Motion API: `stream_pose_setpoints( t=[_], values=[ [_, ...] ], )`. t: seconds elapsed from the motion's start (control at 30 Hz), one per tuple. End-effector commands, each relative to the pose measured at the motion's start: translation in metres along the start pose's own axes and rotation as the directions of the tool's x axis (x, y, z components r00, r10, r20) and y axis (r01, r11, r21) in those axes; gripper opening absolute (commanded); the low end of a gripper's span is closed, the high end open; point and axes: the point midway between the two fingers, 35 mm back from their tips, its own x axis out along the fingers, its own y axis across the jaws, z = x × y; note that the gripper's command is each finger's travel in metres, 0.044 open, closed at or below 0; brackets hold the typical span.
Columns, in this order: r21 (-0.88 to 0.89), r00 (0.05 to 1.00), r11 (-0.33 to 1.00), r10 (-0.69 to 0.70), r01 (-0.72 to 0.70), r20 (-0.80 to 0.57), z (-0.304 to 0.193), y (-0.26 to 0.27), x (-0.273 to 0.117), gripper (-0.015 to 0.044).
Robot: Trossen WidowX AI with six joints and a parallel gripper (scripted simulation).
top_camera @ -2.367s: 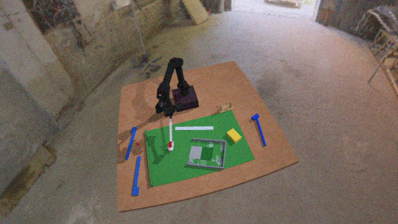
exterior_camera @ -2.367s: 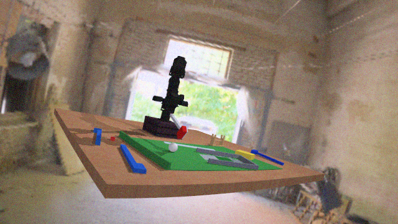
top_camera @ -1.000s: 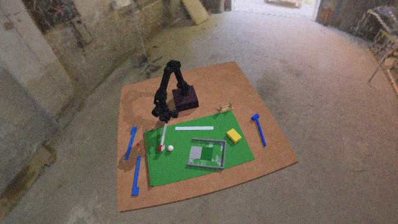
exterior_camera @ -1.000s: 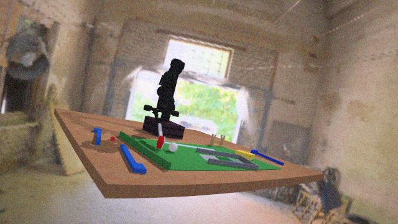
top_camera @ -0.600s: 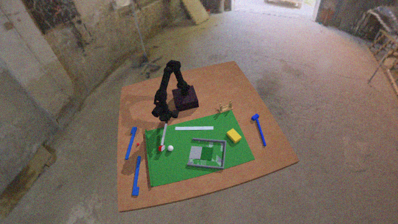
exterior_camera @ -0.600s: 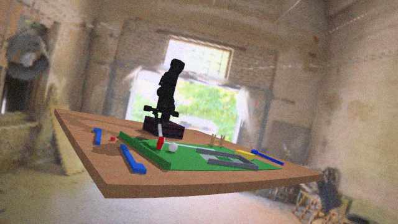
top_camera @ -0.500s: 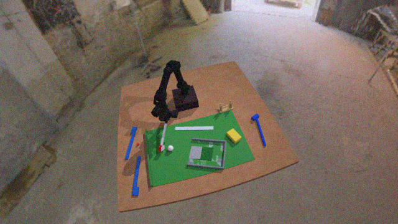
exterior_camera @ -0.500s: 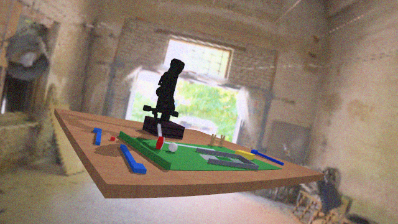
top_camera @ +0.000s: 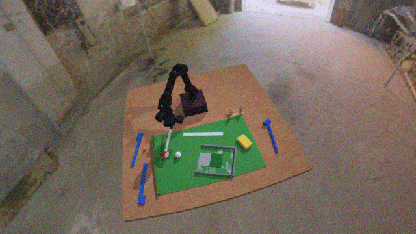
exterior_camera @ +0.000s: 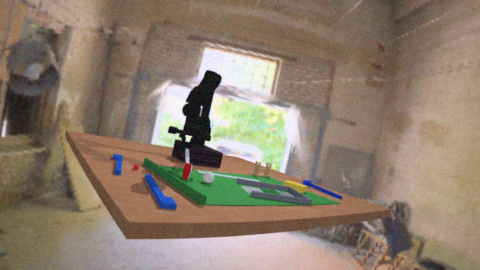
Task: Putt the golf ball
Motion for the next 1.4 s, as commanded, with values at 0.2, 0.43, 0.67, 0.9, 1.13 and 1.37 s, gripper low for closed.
stream_pose_setpoints(
  t=[0.2,0.43,0.67,0.9,1.13,1.37],
  values=[
    [-0.019,1.000,1.000,0.008,-0.008,0.004,0.001,0.113,-0.001,0.0000],
    [-0.020,1.000,1.000,0.010,-0.010,0.005,-0.002,0.131,-0.007,0.0000],
    [-0.020,1.000,1.000,0.010,-0.010,0.005,-0.001,0.130,-0.046,0.0000],
    [-0.022,1.000,1.000,0.013,-0.014,-0.008,-0.004,0.131,-0.052,0.0000],
    [-0.022,1.000,1.000,0.013,-0.014,-0.008,-0.004,0.131,-0.052,0.0000],
    [-0.022,1.000,1.000,0.013,-0.014,-0.008,-0.004,0.131,-0.052,0.0000]
  ],
)
